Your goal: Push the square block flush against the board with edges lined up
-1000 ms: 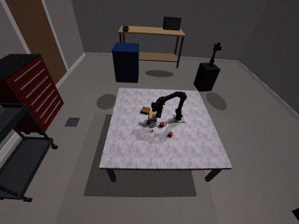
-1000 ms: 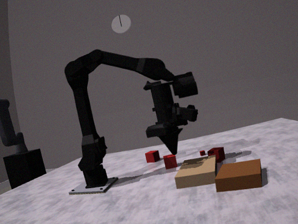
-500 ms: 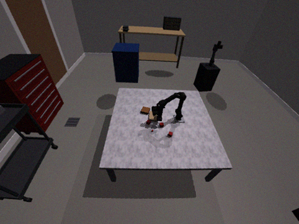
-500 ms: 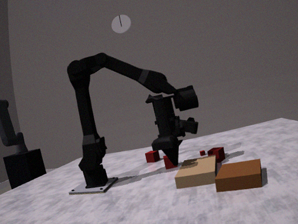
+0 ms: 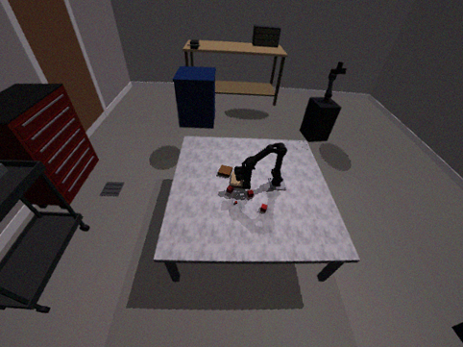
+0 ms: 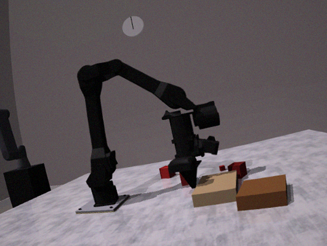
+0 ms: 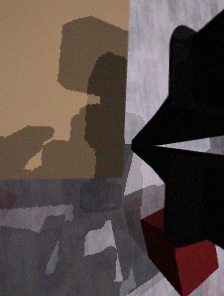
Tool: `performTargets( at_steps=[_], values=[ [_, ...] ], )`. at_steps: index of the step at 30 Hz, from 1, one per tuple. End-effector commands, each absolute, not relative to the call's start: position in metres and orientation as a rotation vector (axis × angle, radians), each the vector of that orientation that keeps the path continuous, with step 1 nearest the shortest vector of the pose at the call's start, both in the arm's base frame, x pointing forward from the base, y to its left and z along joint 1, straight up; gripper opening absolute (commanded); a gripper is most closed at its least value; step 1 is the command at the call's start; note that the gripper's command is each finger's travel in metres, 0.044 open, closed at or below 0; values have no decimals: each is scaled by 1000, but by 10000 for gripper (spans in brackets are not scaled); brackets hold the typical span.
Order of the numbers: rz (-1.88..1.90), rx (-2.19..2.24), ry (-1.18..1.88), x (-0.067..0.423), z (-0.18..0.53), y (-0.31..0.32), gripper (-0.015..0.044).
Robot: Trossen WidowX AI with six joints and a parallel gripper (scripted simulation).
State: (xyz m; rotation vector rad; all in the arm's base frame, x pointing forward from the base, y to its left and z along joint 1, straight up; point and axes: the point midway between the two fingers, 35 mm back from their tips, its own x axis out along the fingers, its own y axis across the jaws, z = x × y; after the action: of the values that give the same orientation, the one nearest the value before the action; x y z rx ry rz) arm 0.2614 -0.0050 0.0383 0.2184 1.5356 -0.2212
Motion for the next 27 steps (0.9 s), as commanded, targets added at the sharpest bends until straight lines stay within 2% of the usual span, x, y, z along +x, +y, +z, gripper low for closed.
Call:
performTargets(
  at_steps=[1,27],
  values=[
    [-213,218,1534,267,39,-5,0],
    [-213,218,1532,290,41,-11,0]
  ],
)
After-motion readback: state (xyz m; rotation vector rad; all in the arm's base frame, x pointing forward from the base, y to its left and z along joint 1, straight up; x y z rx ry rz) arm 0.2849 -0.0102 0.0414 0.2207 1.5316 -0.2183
